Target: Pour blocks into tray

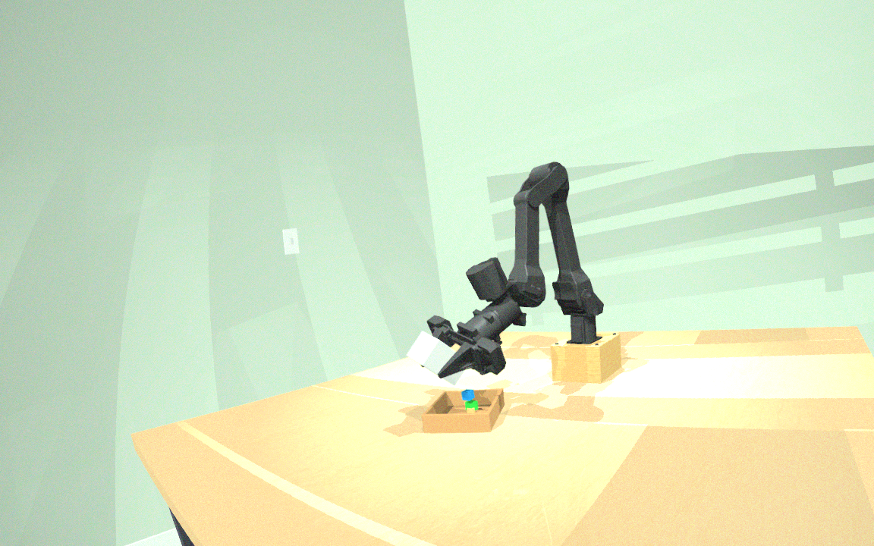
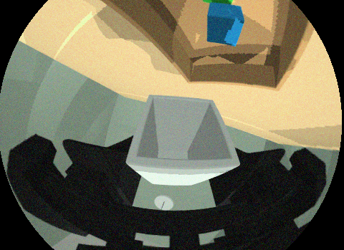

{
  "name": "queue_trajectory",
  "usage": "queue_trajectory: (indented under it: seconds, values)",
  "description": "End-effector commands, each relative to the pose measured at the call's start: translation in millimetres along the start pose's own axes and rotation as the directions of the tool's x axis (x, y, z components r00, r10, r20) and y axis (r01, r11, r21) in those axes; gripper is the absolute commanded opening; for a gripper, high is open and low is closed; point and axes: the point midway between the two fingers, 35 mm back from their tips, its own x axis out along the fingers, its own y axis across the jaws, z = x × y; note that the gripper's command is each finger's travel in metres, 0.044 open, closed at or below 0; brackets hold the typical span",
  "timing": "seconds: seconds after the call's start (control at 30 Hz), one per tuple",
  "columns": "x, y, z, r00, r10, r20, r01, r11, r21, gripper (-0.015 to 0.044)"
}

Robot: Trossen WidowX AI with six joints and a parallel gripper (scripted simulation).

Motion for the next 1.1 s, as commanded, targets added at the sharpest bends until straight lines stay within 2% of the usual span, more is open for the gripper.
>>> queue_trajectory:
  seconds: [0.0, 0.17, 1.07]
  values:
    - [0.5, 0.6, -1.2, 1.0, 0.005, -0.004, -0.005, 0.996, 0.084, 0.0]
    - [0.7, 0.4, -1.3, 1.0, 0.005, -0.004, -0.004, 0.987, 0.16, 0.0]
    - [-1.9, 0.1, -0.5, 0.989, 0.043, -0.144, -0.019, 0.987, 0.161, 0.0]
